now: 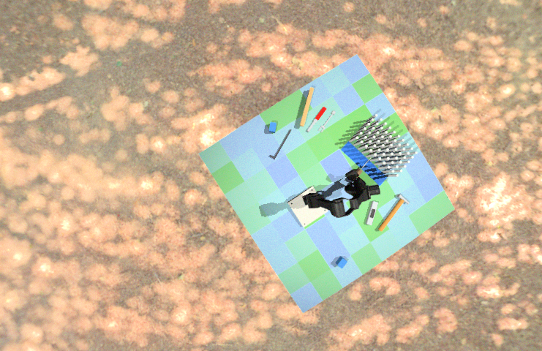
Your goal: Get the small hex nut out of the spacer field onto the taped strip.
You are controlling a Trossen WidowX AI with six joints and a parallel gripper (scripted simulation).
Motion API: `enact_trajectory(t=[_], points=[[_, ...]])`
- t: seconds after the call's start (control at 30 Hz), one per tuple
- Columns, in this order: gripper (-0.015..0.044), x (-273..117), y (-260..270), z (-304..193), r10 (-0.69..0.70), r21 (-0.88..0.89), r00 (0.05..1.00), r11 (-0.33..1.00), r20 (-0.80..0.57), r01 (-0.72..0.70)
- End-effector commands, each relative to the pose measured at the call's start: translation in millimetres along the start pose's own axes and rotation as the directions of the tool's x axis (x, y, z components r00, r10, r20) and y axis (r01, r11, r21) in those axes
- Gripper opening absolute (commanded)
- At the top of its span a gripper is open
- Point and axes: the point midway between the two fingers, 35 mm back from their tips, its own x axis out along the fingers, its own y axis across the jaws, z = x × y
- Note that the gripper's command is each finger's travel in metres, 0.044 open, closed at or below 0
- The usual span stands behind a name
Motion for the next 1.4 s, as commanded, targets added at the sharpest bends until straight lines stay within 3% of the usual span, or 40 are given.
enact_trajectory(t=[0.0,1.37], points=[[0.0000,-2,-1,3,-0.004,-0.005,1.000,1.000,-0.001,0.004],[0.0000,-22,-1,33,-0.004,-0.005,1.000,1.000,0.002,0.004]])
